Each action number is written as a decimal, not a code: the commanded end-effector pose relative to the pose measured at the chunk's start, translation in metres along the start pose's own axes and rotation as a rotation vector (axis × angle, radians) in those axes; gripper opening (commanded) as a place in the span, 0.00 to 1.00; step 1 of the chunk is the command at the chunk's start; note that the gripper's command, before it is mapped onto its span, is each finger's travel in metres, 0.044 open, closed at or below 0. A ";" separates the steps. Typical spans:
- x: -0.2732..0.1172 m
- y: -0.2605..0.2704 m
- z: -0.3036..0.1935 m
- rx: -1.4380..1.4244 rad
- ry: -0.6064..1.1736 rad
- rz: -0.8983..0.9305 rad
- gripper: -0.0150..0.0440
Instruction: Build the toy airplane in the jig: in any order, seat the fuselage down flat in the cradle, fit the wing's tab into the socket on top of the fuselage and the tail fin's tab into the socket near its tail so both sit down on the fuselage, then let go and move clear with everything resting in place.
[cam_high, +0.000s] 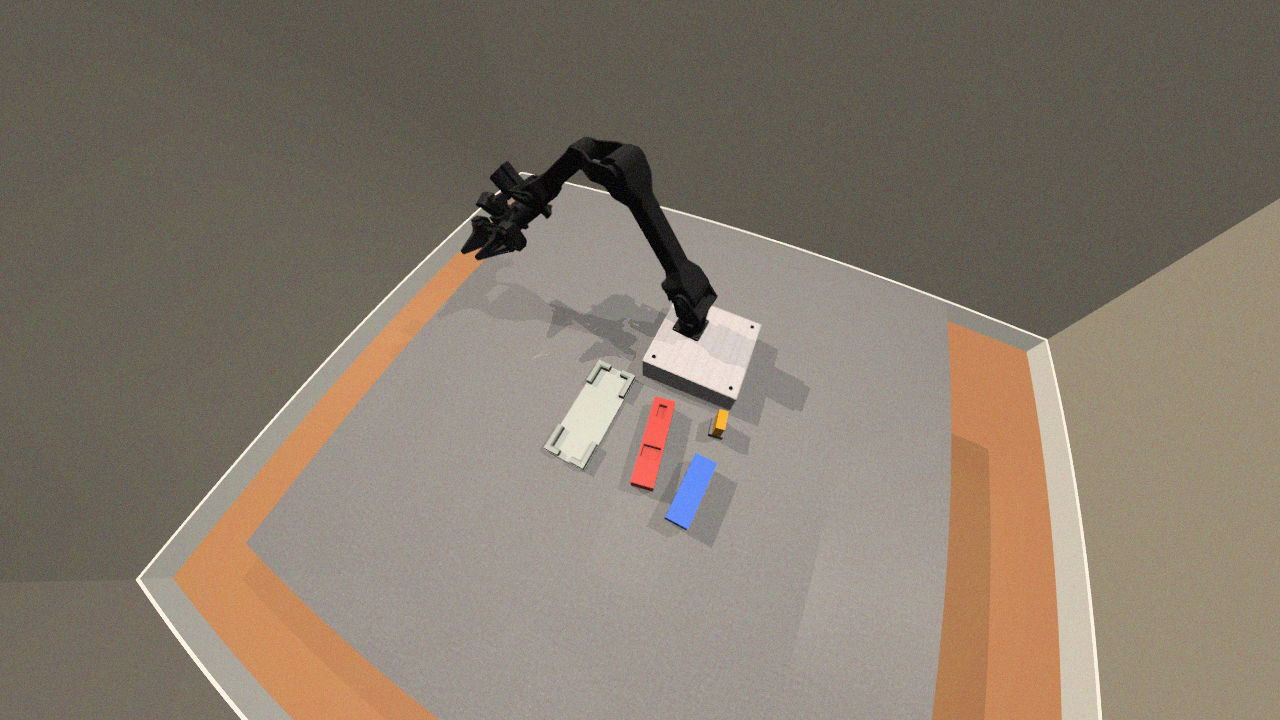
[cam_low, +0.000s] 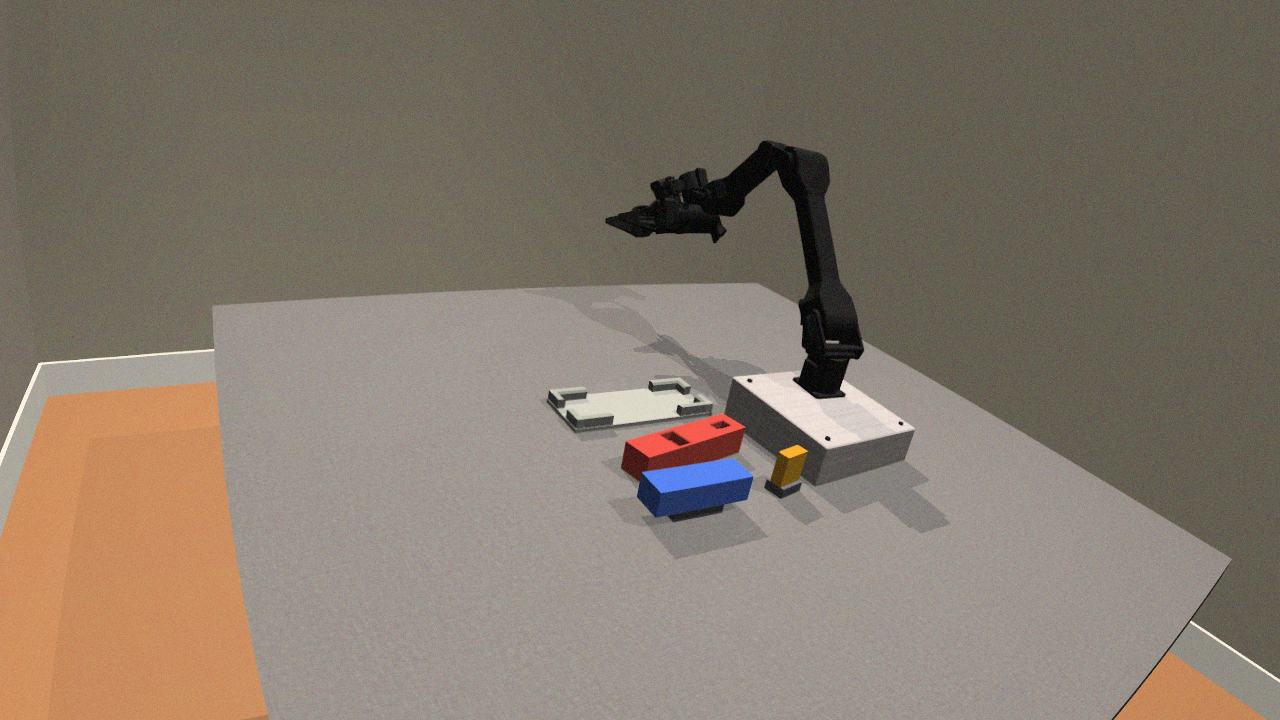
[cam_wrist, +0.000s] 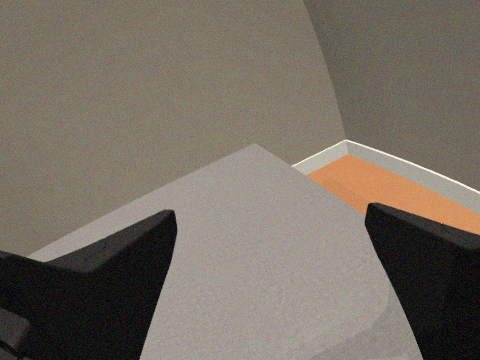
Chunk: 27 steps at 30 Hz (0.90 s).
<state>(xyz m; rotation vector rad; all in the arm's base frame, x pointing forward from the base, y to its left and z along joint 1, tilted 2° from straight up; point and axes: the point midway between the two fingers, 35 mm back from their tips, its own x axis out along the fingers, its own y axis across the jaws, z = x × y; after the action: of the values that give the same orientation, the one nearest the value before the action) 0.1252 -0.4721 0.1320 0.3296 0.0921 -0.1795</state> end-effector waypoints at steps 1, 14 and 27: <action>0.000 0.000 0.000 0.000 0.000 0.000 0.98; 0.145 0.125 -0.045 0.109 0.391 0.099 1.00; 0.194 0.337 -0.129 0.034 0.964 0.174 1.00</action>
<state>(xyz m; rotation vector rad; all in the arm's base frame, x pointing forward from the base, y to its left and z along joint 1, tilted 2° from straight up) 0.3718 -0.1916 0.0979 0.4605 0.8891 0.1420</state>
